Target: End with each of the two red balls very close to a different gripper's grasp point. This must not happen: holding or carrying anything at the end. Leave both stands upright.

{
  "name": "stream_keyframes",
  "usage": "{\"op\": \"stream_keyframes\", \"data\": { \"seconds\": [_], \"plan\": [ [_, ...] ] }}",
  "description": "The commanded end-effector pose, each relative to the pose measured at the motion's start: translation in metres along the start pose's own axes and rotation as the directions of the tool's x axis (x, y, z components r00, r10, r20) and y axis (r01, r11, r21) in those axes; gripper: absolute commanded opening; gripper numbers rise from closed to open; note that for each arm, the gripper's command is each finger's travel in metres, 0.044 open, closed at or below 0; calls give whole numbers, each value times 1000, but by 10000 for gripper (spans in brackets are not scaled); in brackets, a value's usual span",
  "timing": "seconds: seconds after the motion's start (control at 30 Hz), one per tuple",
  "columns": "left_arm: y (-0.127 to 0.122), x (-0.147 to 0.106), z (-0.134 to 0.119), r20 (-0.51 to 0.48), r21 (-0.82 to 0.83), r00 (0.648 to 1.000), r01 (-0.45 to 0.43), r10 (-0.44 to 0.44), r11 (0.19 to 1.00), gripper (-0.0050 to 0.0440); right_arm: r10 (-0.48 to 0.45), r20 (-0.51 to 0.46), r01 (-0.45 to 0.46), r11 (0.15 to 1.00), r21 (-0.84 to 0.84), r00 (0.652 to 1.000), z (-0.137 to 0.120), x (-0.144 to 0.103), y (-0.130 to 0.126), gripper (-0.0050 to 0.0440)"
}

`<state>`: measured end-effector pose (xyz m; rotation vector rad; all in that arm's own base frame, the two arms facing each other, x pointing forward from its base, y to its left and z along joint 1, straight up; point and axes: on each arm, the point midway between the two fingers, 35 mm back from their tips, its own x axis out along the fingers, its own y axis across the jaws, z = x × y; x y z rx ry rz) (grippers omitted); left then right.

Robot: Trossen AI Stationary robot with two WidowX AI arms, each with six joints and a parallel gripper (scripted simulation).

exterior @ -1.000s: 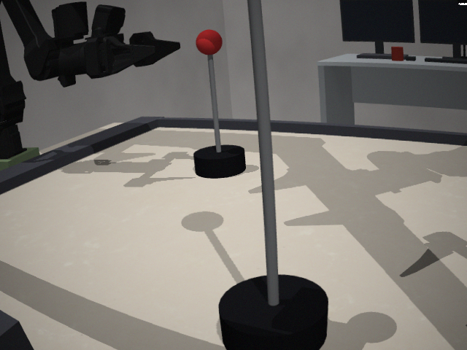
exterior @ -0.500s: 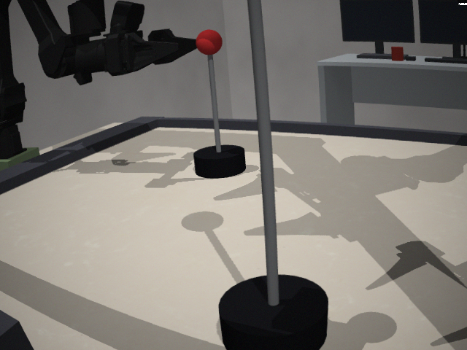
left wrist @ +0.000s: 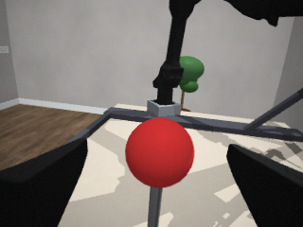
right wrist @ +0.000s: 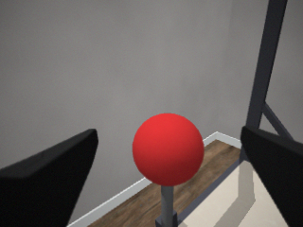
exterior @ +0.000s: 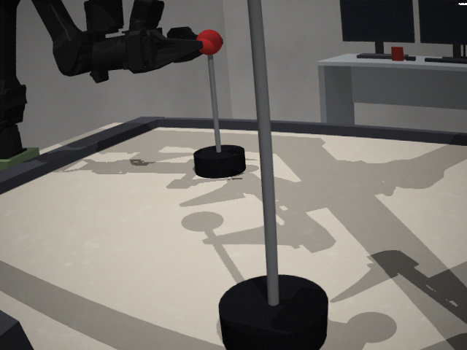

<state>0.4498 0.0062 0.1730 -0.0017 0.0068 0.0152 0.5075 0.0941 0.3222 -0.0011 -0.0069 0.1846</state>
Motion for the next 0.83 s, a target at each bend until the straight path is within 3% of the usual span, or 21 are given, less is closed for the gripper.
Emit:
{"op": "stream_keyframes", "data": {
  "seconds": [0.0, 0.23, 0.8],
  "plan": [
    [0, 15, 12, 29, 2, 1000, 3, -3, 1000, 440, 2, 26, -2, 1000, 2, 1000, 13, 9, 1, 440],
    [0, 29, 12, 30, 2, 1000, 3, -3, 1000, 440, 2, 27, -2, 1000, 2, 1000, 14, 21, 1, 440],
    [0, 31, 13, 31, 2, 1000, 3, -3, 1000, 440, 2, 23, -2, 1000, 2, 1000, 12, 23, 1, 440]
  ]
}}
